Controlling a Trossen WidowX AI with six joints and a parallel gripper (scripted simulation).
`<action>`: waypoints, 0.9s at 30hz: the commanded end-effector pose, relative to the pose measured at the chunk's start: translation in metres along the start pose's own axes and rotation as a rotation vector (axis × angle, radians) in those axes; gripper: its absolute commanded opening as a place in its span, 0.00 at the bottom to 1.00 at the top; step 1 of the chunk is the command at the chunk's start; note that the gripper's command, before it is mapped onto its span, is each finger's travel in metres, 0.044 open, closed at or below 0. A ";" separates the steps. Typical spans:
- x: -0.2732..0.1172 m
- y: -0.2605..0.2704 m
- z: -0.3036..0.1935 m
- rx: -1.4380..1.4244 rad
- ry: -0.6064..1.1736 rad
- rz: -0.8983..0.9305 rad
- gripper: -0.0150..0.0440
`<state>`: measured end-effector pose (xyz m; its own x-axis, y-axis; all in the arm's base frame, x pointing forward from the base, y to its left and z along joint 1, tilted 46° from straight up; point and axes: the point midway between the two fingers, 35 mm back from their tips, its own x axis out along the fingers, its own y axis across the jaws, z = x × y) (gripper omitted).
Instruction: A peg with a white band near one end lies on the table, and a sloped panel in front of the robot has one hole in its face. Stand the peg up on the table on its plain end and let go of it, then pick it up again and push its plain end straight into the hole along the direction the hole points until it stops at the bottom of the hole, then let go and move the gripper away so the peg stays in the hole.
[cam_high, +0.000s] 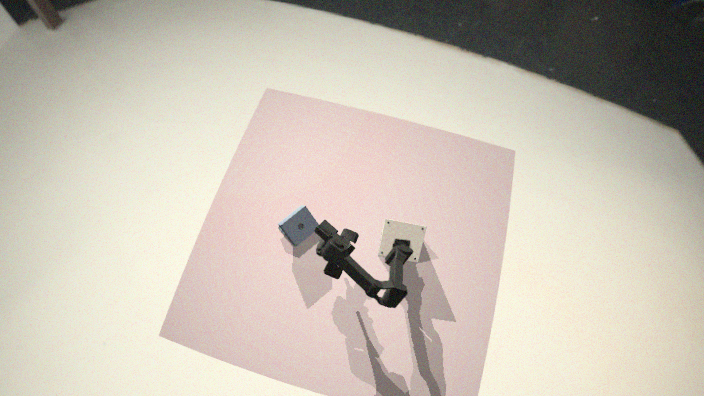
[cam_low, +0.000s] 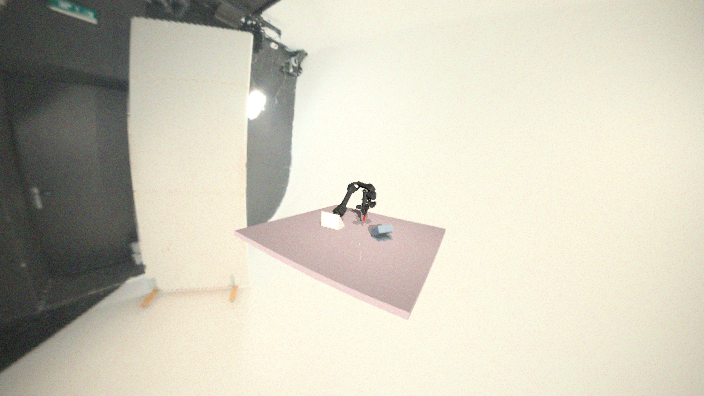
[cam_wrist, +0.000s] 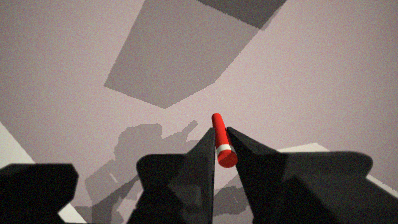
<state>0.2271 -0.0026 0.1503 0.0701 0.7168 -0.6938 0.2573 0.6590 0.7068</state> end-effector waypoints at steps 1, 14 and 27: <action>-0.014 0.000 0.000 -0.003 0.000 0.001 0.25; -0.017 -0.006 0.013 0.040 -0.050 -0.035 0.25; -0.022 -0.014 0.032 0.102 -0.126 -0.078 0.25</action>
<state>0.2477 -0.0303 0.1527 0.1470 0.6454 -0.7495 0.3413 0.6781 0.6509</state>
